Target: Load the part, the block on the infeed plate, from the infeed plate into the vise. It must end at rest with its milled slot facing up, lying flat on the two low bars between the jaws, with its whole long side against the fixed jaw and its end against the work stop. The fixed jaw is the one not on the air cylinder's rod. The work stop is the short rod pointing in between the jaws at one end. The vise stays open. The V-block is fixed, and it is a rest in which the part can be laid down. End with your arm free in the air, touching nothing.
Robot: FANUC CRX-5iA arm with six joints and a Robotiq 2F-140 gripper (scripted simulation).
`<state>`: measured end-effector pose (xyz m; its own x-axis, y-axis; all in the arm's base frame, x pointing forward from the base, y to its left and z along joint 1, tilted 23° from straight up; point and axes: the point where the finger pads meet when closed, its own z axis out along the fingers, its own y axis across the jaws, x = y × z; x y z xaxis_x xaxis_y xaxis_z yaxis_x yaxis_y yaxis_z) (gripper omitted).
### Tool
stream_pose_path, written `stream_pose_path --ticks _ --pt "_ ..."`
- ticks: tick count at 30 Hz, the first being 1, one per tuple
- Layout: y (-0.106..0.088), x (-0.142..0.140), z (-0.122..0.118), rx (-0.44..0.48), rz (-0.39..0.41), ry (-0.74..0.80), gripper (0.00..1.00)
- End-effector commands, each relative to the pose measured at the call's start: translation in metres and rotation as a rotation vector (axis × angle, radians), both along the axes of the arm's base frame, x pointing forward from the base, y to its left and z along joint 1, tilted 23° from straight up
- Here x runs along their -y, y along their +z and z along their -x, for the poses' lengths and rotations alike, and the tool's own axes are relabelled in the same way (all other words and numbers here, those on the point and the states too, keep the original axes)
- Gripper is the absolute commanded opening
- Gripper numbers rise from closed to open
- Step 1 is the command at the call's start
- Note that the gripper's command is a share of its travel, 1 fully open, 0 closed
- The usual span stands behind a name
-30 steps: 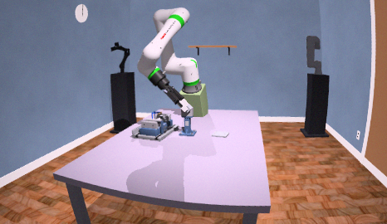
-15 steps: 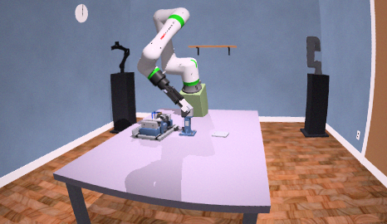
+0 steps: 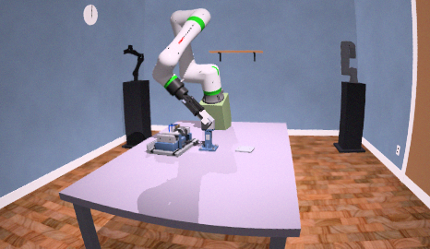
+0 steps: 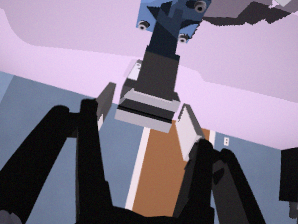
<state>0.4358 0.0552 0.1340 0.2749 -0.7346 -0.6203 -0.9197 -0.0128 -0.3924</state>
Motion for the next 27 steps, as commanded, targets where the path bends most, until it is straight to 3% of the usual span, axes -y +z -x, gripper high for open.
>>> stream_pose_path --ticks 1,17,18,27 --pt "0.0001 0.0001 -0.0001 0.0 0.0 0.0 0.51" --pt "0.0001 0.0001 -0.0001 0.0 0.0 0.0 0.51" --pt "0.0001 0.0001 -0.0001 0.0 0.0 0.0 0.0" --pt "0.0001 0.0001 -0.0001 0.0 0.0 0.0 0.0"
